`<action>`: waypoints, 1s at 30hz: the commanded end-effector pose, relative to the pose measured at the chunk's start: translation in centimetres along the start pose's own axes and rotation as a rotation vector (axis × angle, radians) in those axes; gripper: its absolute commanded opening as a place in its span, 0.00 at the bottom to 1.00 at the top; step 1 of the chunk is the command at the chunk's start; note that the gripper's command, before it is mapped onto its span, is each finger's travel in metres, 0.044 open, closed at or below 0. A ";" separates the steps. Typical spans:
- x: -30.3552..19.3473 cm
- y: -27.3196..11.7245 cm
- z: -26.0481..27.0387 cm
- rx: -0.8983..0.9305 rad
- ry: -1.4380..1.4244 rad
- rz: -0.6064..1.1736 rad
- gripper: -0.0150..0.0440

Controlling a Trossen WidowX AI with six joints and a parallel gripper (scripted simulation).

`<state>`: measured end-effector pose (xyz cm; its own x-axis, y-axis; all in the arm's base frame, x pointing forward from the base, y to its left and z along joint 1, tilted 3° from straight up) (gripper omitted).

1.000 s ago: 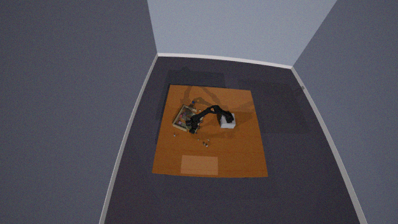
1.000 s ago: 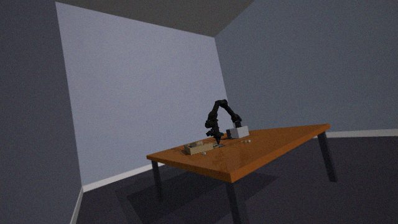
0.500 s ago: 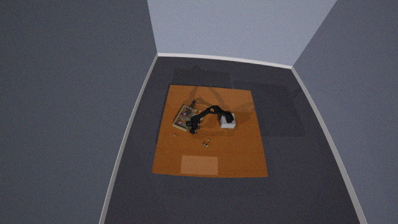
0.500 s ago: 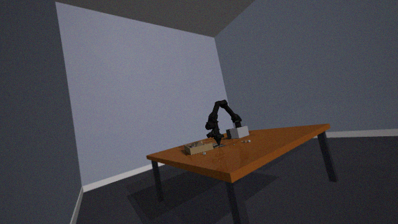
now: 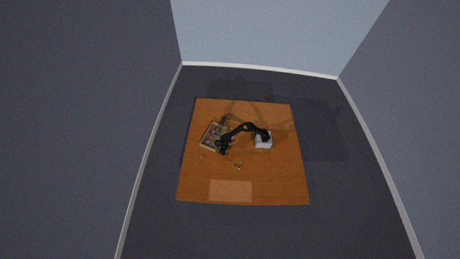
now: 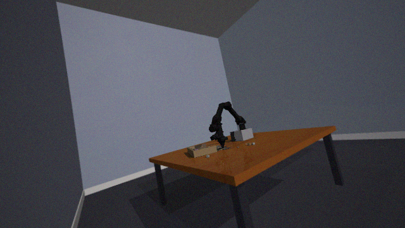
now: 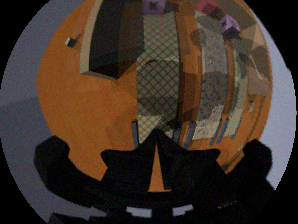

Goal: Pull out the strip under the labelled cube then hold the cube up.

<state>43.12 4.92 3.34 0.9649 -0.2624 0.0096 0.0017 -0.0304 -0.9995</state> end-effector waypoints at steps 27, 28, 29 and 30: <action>0.1 0.3 0.0 0.003 -0.004 -0.001 0.25; 0.1 0.4 0.0 0.003 -0.004 -0.001 0.25; 0.1 0.4 0.0 0.003 -0.004 -0.001 0.25; 0.1 0.4 0.0 0.003 -0.004 -0.001 0.25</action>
<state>43.14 4.91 3.20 0.9649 -0.2626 0.0096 0.0016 -0.0304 -0.9995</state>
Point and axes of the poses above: the point midway between the two fingers, 35 mm back from their tips, its own y axis out along the fingers, its own z axis across the jaws, x = y × z, the point moved 10 cm from there along -y, back along the fingers, and after that the axes turned 14 degrees about -y, right-handed, at the moved point
